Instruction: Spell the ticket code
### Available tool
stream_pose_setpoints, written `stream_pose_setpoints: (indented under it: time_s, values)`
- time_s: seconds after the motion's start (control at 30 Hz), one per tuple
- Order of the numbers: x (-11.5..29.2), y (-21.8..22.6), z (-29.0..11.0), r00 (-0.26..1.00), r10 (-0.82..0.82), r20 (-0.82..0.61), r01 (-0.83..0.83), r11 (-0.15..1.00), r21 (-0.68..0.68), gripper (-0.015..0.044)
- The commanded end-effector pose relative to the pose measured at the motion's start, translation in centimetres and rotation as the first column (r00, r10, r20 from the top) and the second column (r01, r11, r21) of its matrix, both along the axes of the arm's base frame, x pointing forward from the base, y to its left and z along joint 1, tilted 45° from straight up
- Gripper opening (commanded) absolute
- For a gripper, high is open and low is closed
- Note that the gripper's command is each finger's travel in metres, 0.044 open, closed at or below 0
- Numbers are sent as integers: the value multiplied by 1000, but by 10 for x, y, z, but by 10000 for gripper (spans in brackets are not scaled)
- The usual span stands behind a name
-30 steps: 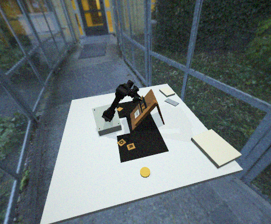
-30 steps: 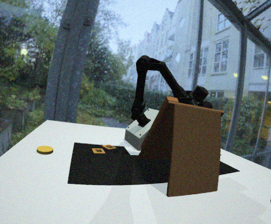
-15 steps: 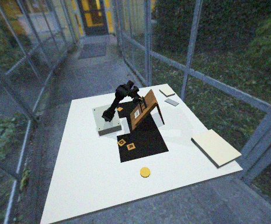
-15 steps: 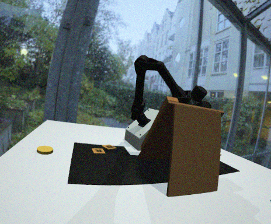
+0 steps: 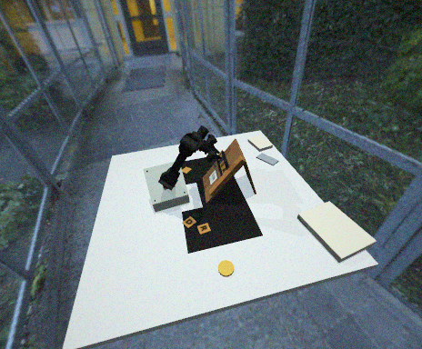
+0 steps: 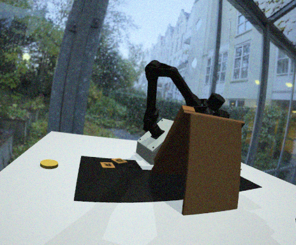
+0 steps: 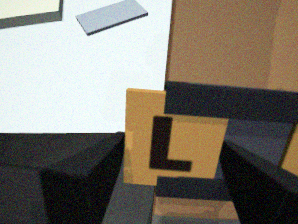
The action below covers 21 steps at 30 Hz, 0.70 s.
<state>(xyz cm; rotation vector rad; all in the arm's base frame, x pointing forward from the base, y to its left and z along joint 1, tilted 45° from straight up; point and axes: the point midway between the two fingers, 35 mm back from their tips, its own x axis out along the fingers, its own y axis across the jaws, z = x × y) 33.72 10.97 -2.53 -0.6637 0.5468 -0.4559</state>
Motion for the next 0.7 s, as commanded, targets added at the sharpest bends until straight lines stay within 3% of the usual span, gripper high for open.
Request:
stream_pose_setpoints:
  time_s: [0.0, 0.67]
  values:
    - [-2, -3, 0, 1000, 2, -8, -2, 1000, -4, 0]
    - [-4, -8, 6, 1000, 2, -9, -2, 1000, -5, 0]
